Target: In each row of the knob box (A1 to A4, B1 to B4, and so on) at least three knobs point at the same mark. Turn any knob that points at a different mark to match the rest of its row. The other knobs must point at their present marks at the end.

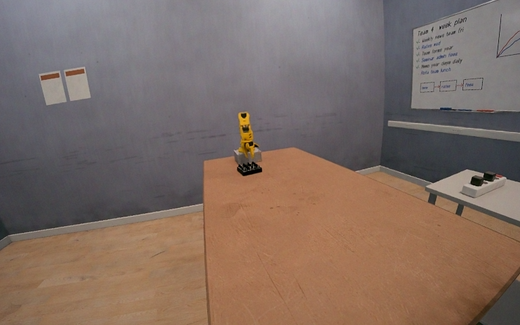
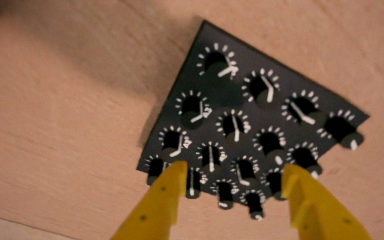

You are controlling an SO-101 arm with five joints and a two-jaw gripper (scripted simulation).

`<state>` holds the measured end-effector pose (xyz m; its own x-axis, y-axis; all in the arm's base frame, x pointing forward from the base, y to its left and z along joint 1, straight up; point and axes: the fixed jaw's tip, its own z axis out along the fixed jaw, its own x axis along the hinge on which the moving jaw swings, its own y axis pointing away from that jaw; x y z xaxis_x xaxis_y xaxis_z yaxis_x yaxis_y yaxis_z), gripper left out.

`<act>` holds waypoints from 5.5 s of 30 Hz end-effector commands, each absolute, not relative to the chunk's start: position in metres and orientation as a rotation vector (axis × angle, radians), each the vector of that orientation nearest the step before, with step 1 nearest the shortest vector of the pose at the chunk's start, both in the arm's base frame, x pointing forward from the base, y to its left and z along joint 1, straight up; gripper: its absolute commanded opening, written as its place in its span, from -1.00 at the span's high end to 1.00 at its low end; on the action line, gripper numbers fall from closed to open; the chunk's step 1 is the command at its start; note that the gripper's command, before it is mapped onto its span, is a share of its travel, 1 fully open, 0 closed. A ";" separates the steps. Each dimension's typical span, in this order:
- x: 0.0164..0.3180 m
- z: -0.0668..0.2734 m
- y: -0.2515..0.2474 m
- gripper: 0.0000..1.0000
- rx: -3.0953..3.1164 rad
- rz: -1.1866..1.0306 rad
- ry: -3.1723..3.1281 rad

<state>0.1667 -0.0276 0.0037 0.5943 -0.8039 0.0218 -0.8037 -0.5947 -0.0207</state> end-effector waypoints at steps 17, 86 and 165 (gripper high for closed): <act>0.168 0.001 -0.025 0.67 -3.129 0.000 0.279; 0.176 0.001 -0.019 0.81 -2.926 0.000 -1.142; 0.225 -0.014 -0.022 0.81 -2.926 0.000 -1.142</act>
